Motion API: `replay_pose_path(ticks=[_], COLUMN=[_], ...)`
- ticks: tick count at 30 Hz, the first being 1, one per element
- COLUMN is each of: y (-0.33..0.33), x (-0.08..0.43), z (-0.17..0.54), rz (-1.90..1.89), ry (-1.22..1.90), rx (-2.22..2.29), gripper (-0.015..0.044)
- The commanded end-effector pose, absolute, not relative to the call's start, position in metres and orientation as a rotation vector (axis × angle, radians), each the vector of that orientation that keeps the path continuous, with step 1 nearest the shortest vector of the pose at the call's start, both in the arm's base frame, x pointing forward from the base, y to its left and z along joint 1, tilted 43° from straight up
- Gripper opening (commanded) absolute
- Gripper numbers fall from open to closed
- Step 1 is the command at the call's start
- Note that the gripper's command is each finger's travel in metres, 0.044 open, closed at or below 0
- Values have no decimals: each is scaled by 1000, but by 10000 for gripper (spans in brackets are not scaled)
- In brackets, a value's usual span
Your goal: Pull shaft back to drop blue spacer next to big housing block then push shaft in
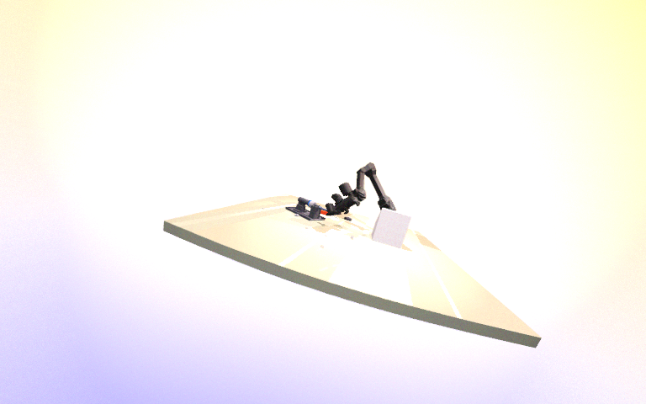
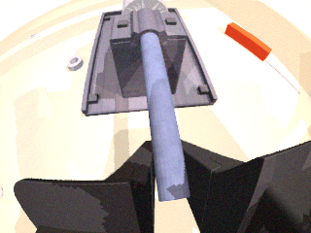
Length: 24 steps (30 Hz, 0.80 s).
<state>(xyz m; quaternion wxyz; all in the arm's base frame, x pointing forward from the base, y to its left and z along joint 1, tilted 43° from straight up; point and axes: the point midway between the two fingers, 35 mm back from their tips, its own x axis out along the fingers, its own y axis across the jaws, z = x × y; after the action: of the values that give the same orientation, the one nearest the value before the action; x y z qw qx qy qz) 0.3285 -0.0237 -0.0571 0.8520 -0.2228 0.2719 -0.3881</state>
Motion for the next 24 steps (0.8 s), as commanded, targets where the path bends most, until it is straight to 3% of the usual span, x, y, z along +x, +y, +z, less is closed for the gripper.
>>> replay_pose_path(ticks=[1, 24], y=[-23, -22], x=[327, 326], z=[-57, -58], rz=[-818, -818], ry=[572, 572], rx=[-470, -470], gripper=[0, 0])
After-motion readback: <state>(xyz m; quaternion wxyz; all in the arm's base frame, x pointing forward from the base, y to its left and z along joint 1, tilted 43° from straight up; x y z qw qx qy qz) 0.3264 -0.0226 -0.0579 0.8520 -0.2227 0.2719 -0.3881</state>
